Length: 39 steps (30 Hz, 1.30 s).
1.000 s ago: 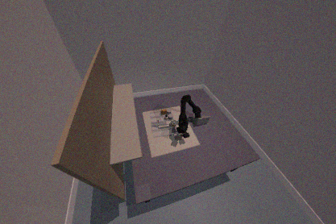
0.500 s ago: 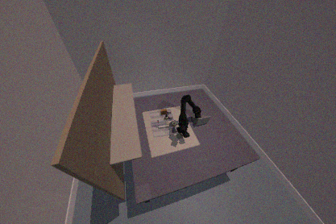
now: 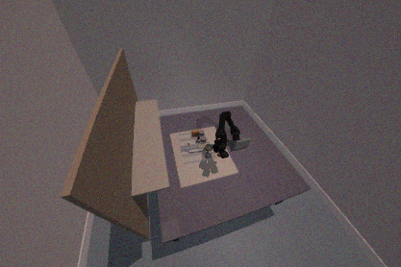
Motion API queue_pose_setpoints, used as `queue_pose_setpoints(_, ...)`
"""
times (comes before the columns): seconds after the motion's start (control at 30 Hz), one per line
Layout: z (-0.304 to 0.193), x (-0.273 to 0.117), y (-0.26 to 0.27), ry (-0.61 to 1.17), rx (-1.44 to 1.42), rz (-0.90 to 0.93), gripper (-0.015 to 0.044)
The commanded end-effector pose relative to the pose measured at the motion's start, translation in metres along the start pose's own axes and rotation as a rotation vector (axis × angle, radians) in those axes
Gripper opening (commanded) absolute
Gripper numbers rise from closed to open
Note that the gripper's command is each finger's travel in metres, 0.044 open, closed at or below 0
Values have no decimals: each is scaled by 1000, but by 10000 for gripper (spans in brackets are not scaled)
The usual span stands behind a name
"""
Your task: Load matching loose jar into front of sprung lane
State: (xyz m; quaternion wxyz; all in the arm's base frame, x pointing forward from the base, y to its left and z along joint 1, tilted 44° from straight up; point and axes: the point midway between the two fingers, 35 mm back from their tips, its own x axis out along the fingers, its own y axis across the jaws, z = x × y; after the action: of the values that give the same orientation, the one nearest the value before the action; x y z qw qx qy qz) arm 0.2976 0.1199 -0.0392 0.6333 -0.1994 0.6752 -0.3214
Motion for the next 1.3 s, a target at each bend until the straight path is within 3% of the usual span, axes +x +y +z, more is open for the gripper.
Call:
queue_pose_setpoints(0.0,0,-11,-1,-3,10,8,0)
queue_pose_setpoints(0.87,9,41,-142,-2,86,-1,0)
queue_pose_setpoints(1.27,7,67,-146,-2,89,-3,0)
